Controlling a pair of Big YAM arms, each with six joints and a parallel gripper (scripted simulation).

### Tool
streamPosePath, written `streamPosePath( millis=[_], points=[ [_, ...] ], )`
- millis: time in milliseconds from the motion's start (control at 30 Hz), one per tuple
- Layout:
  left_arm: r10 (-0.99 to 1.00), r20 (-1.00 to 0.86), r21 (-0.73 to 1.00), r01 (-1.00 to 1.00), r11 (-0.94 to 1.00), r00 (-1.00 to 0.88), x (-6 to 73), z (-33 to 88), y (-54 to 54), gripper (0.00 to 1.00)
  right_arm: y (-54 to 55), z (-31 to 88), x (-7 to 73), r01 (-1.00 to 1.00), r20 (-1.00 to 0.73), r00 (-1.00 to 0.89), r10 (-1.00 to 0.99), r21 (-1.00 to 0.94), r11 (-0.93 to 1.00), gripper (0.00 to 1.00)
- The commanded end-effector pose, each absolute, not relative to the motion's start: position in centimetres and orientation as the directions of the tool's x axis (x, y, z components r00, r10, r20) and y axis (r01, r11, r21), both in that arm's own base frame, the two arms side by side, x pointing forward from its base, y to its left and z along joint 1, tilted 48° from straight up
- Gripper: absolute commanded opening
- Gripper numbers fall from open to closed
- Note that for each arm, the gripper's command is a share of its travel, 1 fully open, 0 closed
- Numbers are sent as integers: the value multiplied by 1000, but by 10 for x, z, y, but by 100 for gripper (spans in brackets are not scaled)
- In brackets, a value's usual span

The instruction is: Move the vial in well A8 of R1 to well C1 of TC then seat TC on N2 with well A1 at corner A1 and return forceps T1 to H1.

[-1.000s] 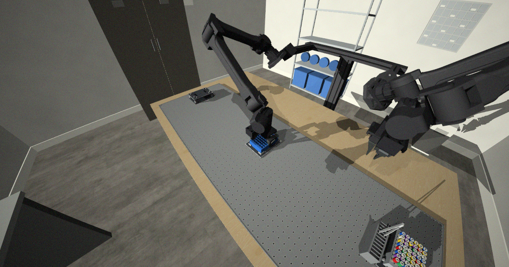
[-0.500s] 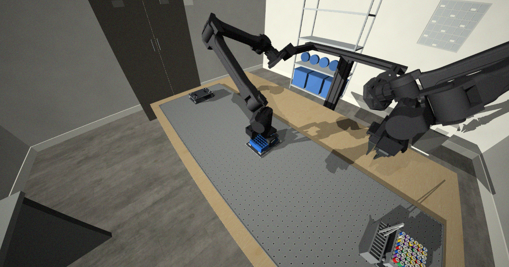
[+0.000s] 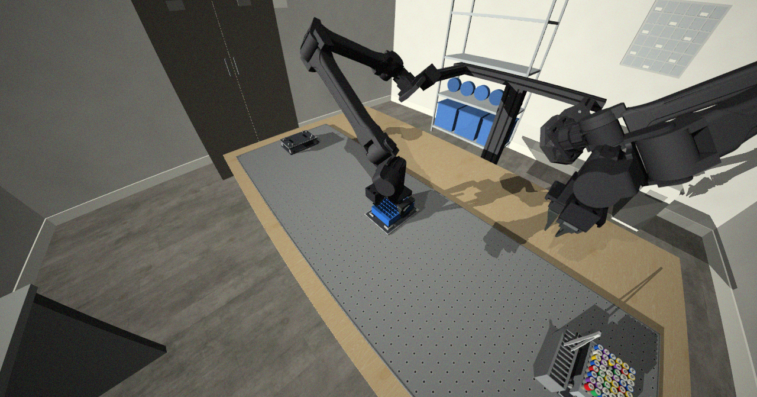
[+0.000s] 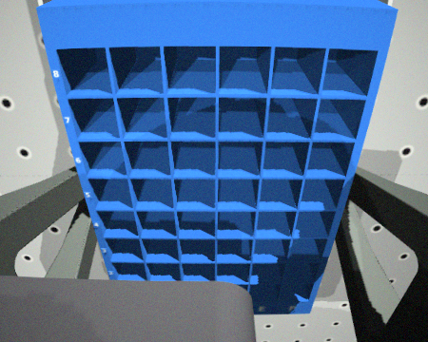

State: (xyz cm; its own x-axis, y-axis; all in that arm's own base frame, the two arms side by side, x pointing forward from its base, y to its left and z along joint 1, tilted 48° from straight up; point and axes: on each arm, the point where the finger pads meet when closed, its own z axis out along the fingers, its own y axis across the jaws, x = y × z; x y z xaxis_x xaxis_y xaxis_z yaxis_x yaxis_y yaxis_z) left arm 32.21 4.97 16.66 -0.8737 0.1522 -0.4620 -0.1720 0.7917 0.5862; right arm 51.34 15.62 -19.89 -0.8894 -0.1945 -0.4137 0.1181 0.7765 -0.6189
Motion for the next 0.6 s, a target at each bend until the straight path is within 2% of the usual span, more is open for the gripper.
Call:
streamPosePath(
  millis=[0,567],
  points=[
    [143,-479,579,-188,794,-866,326,174,49,24,181,-180,514,115,-441,-872,-210,-603,789,0],
    [143,-479,579,-188,794,-866,326,174,49,24,187,-174,509,114,-440,-873,-211,-604,789,0]
  ],
)
